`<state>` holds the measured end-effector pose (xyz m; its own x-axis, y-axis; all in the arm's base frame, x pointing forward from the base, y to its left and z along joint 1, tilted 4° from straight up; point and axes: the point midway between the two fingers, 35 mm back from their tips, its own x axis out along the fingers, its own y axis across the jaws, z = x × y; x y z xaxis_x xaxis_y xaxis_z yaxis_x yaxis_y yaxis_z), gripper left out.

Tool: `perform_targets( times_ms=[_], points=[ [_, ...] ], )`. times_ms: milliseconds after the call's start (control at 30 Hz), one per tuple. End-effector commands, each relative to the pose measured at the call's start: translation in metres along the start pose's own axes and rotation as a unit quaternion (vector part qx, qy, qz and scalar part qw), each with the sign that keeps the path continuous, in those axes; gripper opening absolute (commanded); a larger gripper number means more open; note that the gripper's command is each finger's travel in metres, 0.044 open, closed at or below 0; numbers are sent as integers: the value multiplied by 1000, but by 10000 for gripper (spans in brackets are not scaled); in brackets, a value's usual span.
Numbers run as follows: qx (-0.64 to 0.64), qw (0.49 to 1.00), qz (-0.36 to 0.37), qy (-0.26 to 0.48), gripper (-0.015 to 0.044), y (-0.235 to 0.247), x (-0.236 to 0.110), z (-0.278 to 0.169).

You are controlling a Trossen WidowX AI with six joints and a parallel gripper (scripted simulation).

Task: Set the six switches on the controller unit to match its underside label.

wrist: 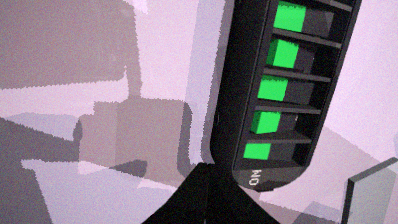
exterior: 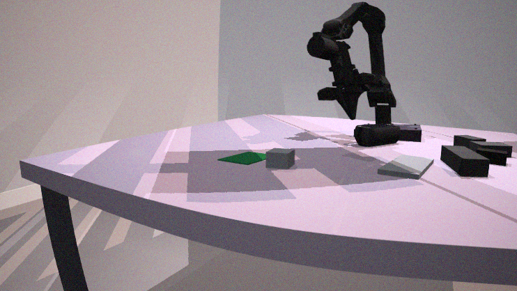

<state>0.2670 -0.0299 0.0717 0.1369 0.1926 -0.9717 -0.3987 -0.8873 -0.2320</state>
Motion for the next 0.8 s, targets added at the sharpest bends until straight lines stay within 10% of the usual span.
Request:
perform_targets(
  times_ms=[0, 767],
  points=[
    [0, 1000, 0, 0, 0, 0, 0, 0],
    [41, 981, 182, -52, 0, -71, 25, 55]
  ],
)
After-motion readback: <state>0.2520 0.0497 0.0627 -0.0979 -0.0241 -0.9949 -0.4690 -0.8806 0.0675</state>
